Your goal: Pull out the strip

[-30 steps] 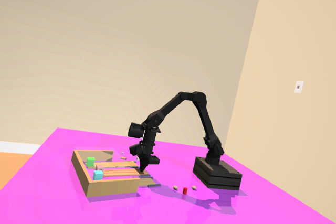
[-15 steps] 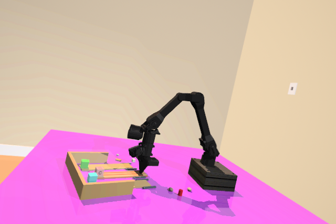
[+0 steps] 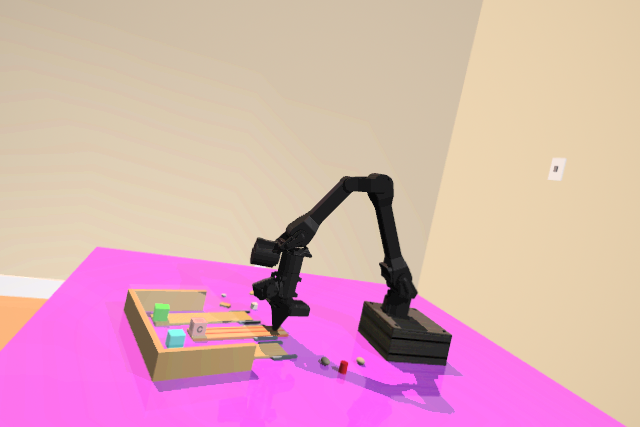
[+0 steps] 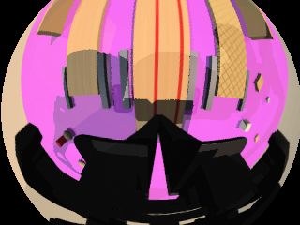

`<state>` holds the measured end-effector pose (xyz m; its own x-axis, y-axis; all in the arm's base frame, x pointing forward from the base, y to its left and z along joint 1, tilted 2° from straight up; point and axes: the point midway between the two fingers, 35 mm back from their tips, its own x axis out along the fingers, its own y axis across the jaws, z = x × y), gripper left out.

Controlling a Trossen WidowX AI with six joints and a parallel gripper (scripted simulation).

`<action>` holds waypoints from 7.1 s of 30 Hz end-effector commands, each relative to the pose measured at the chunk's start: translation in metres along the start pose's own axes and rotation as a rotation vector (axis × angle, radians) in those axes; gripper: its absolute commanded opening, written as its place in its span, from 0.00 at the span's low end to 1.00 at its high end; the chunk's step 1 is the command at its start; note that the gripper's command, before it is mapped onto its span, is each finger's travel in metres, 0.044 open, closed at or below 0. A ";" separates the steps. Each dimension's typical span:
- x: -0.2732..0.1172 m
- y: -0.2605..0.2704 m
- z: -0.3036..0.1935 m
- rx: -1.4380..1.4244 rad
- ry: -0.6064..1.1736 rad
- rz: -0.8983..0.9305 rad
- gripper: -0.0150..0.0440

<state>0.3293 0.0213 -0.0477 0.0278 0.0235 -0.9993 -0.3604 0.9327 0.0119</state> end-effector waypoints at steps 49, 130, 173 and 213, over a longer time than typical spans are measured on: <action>0.004 -0.002 -0.085 0.000 0.030 0.002 0.25; -0.043 -0.005 -0.074 -0.031 0.029 0.002 0.65; -0.059 -0.002 0.070 -0.032 0.015 0.002 1.00; -0.014 0.000 0.095 -0.032 0.013 0.002 0.68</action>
<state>0.4184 0.0544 -0.0233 0.0186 0.0181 -0.9997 -0.3947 0.9188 0.0093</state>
